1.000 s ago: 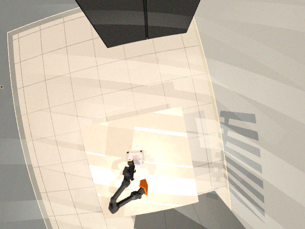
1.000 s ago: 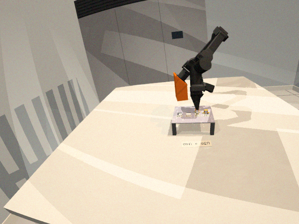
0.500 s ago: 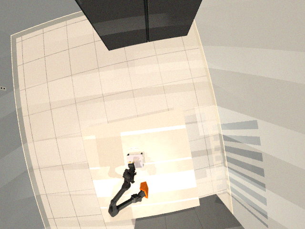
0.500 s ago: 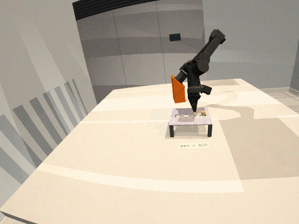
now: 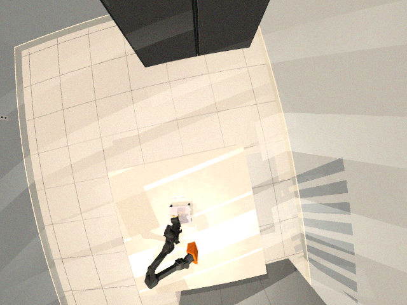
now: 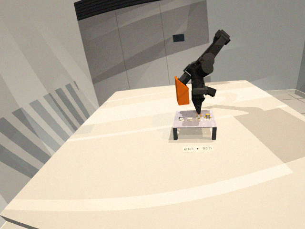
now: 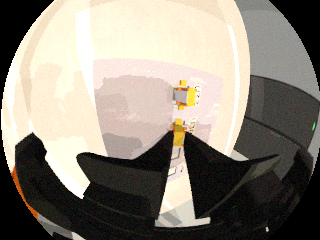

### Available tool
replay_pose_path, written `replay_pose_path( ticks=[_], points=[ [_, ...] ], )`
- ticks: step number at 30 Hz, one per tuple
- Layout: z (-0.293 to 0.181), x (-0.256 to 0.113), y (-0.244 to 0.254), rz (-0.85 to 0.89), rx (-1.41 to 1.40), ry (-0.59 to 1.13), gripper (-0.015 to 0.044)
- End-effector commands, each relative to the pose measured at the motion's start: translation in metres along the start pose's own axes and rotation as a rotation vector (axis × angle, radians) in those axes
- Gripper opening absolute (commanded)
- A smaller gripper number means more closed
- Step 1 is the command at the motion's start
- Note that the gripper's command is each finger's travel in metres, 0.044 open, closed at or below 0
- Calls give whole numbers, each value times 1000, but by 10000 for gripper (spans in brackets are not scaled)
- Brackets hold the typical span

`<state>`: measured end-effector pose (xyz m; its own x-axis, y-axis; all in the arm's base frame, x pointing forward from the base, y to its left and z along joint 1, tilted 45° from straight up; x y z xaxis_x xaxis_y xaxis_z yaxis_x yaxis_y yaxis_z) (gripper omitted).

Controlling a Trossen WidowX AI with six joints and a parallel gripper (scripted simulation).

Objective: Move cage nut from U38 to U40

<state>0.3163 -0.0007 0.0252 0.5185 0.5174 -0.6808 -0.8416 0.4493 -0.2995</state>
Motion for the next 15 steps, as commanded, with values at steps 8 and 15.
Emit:
replay_pose_path(
  ticks=[8,15],
  points=[
    [-1,0,-1,7,3,5,30],
    [-1,0,-2,12,3,4,30]
  ],
)
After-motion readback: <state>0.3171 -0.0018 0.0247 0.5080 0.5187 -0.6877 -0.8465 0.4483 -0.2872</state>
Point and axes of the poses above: the point midway between the two fingers, 35 mm back from their tips, its own x axis out along the fingers, its own y axis across the jaws, z = x × y, the point moved 4 cm from there along -x, back along the fingers, and after that the axes turned 5 degrees about -x, right-handed, at the moved point
